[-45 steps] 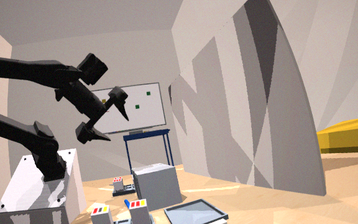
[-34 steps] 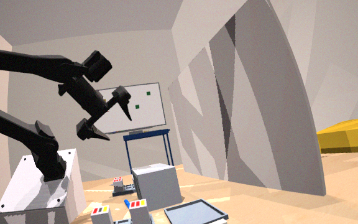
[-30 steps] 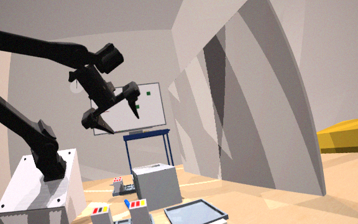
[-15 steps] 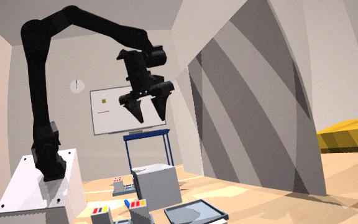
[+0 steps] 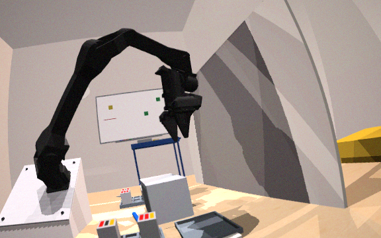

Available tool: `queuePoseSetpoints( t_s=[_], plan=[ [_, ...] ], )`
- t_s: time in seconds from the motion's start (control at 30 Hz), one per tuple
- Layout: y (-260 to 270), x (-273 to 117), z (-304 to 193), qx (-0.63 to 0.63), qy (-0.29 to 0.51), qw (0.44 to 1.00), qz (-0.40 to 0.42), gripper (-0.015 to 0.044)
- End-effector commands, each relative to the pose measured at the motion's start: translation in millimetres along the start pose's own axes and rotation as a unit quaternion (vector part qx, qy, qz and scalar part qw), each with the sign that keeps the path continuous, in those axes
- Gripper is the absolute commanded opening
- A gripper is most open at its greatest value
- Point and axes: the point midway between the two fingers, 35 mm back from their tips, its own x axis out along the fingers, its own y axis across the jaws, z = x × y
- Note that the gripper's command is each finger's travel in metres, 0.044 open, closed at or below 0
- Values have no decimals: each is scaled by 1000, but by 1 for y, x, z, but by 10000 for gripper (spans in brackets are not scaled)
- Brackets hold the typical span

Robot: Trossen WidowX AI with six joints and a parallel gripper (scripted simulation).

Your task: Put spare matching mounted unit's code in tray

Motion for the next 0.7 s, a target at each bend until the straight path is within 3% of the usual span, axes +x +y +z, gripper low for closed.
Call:
queuePoseSetpoints(
  t_s=[0.0, 0.47, 0.67],
  plan=[
    [-3, -3, 3, 11, -4, 1000, -4, 440],
    [-5, -3, 2, 16, -4, 1000, -4, 440],
    [-64, 1, -40, 195, -3, 981, 2, 440]
  ],
)
